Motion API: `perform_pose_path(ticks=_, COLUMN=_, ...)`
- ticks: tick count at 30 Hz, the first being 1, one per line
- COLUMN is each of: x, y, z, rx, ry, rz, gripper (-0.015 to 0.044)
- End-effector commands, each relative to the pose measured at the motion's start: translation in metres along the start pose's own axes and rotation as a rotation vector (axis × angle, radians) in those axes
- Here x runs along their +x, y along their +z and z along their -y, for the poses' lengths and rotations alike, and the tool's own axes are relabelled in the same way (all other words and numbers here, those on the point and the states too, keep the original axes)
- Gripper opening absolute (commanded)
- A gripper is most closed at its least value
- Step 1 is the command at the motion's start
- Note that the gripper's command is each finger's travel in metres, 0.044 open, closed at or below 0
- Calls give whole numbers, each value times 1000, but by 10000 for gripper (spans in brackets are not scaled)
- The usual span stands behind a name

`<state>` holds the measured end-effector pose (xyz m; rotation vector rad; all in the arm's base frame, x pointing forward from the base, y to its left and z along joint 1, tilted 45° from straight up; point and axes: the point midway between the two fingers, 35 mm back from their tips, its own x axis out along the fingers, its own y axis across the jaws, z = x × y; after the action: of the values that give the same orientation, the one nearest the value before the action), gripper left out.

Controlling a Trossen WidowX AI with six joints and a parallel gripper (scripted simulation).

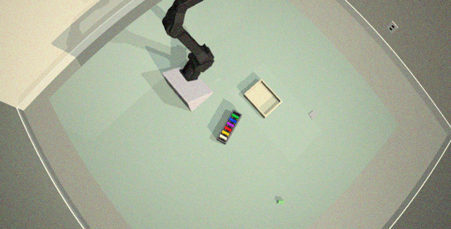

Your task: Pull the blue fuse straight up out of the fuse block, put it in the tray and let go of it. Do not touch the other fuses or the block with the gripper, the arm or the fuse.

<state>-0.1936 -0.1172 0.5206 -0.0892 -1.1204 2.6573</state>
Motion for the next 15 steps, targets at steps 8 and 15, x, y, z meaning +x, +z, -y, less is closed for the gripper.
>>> perform_pose_path(ticks=8, x=9, y=-28, z=83, rx=189, ry=-143, rz=37, gripper=190)
perform_pose_path(ticks=15, x=-7, y=-73, z=164, rx=326, ry=-345, rz=77, gripper=73)
